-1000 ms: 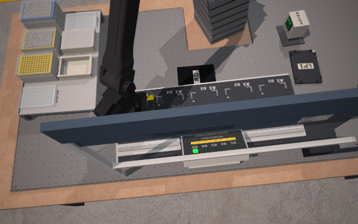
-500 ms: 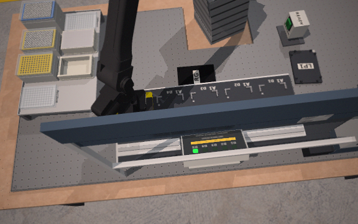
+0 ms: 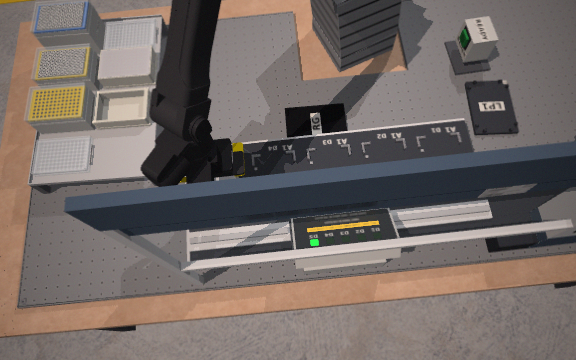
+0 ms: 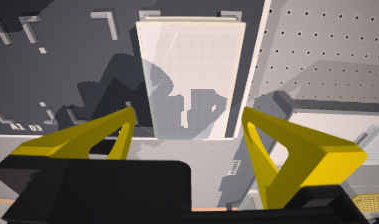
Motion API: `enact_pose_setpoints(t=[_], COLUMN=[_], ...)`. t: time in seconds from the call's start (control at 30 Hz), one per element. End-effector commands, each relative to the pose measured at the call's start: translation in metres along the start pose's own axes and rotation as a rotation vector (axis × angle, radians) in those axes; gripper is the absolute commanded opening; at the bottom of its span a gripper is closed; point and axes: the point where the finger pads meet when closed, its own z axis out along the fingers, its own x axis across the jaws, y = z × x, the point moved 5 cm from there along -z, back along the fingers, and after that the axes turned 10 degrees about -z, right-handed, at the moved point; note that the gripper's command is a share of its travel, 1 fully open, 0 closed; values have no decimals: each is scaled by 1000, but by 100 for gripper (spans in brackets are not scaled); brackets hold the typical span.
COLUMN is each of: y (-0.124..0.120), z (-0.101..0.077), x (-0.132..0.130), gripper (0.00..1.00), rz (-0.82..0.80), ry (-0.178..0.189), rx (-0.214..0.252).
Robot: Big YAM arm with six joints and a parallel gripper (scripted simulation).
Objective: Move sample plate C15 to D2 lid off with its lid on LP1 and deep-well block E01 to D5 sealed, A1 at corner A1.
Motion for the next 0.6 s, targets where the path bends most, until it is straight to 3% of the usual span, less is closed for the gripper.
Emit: enact_pose_setpoints(t=[0.0, 0.57], y=[11, 18], z=[-27, -57], x=[-8, -12], gripper=[100, 100], rz=[3, -1], ry=[-36, -51], rx=[-31, -44])
